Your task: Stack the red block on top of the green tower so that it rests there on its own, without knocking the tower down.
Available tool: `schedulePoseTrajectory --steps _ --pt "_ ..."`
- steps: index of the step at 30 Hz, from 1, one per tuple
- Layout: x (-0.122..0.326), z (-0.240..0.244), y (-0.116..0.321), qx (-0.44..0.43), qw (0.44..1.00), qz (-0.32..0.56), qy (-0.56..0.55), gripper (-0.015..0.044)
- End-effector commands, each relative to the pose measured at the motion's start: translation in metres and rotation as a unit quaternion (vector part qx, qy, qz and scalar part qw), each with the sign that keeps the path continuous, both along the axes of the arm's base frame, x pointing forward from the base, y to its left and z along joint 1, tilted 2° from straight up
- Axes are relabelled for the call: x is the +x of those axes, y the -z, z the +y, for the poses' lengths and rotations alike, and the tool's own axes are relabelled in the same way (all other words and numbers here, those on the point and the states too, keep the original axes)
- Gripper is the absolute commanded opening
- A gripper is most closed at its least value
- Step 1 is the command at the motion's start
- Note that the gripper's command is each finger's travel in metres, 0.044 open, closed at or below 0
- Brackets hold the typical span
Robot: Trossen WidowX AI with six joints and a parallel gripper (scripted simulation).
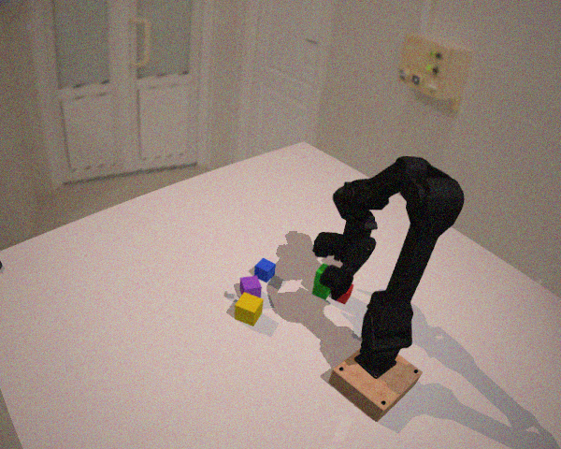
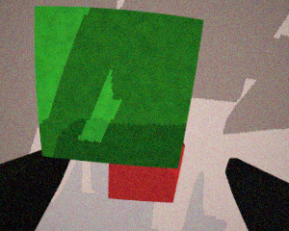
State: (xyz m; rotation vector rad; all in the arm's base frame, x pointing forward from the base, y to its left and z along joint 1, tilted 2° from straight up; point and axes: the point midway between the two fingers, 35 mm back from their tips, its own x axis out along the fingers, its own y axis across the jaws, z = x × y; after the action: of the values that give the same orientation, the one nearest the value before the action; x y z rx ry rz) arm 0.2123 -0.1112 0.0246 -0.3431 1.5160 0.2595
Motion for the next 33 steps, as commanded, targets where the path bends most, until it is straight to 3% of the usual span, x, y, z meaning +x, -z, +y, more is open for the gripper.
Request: schedulePoseTrajectory --steps 1,25,33 --pt "-0.004 0.001 0.009 0.002 1.000 0.008 -0.002 0.0440" --pt "-0.004 0.001 0.018 0.002 1.000 0.008 -0.002 0.0440" --pt "-0.004 0.001 0.018 0.002 1.000 0.008 -0.002 0.0230"
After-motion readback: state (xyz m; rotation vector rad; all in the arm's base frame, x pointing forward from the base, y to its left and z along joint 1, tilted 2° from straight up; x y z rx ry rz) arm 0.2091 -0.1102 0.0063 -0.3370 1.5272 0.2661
